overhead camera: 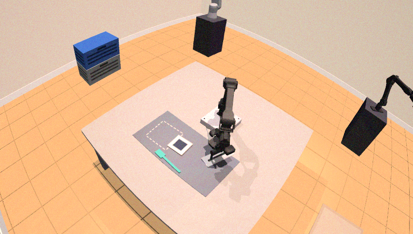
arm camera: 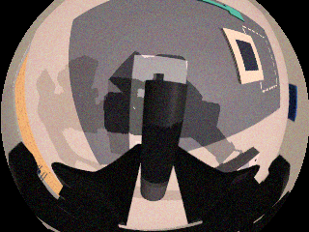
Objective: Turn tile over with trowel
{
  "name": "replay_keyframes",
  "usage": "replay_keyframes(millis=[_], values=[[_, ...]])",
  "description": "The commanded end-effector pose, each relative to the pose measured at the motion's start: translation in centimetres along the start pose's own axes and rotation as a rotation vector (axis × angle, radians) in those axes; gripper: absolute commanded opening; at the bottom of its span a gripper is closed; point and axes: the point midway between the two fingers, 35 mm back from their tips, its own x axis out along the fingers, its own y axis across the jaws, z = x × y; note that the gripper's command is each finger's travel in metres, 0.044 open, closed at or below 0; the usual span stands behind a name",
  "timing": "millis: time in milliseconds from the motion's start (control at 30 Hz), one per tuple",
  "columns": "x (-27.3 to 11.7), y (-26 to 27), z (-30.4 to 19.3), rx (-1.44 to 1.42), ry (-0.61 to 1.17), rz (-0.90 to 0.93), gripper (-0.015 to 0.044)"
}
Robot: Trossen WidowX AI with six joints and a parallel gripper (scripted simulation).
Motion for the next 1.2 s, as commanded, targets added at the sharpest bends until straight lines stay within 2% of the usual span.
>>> replay_keyframes(millis=[0,400,567,733,767,1167], values=[[0.03,0.03,0.0,0.106,0.001,0.001,0.013],[0.03,0.03,0.0,0.45,0.001,0.001,0.013],[0.03,0.03,0.0,0.468,0.001,0.001,0.013],[0.03,0.03,0.0,0.468,0.001,0.001,0.0261],[0.03,0.03,0.0,0.468,0.001,0.001,0.027],[0.03,0.03,0.0,0.468,0.001,0.001,0.027]])
